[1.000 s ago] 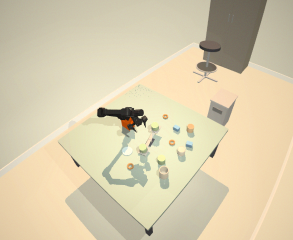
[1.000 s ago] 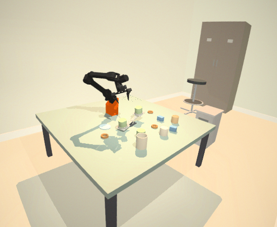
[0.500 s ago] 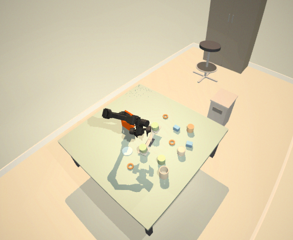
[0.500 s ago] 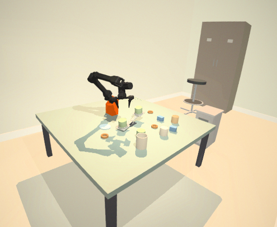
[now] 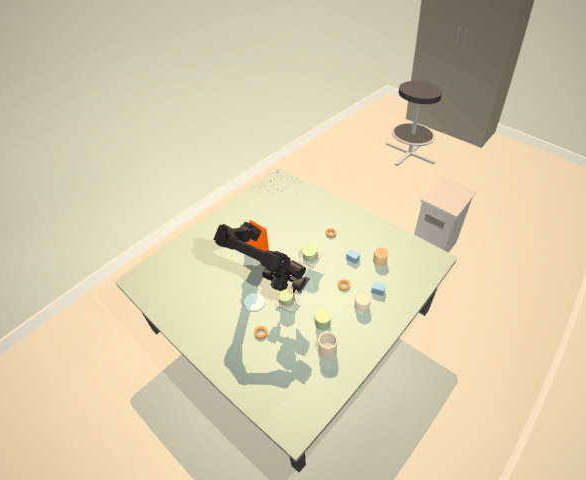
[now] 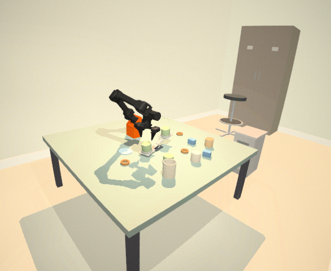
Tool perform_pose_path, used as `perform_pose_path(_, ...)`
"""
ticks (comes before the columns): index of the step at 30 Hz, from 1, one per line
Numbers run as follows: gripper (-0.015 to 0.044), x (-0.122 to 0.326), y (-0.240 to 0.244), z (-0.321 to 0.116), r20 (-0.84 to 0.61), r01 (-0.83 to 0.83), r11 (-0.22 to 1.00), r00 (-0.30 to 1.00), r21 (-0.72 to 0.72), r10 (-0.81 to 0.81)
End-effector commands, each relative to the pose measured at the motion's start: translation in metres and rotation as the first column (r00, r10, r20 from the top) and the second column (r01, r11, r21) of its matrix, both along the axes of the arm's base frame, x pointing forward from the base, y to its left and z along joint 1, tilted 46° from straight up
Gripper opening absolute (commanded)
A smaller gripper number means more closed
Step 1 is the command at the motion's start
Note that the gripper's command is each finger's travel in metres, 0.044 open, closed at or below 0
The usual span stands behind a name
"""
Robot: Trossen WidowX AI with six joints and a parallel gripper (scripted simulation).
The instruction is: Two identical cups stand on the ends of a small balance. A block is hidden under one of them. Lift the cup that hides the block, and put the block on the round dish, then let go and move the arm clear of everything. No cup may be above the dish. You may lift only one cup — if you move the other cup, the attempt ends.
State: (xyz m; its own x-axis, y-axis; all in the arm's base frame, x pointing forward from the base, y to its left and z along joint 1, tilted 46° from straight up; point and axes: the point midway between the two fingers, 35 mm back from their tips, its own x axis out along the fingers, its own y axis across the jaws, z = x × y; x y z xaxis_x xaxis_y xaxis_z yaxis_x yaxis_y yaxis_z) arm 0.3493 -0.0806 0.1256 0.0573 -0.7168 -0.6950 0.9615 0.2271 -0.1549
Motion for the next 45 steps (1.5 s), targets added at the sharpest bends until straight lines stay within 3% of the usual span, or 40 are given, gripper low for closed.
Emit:
perform_pose_path(1,0.0440,0.002,-0.001,-0.004,0.002,0.013,1.000,1.000,0.005,-0.013)
perform_pose_path(45,0.0440,0.006,-0.054,-0.054,0.003,0.013,1.000,1.000,0.002,-0.013)
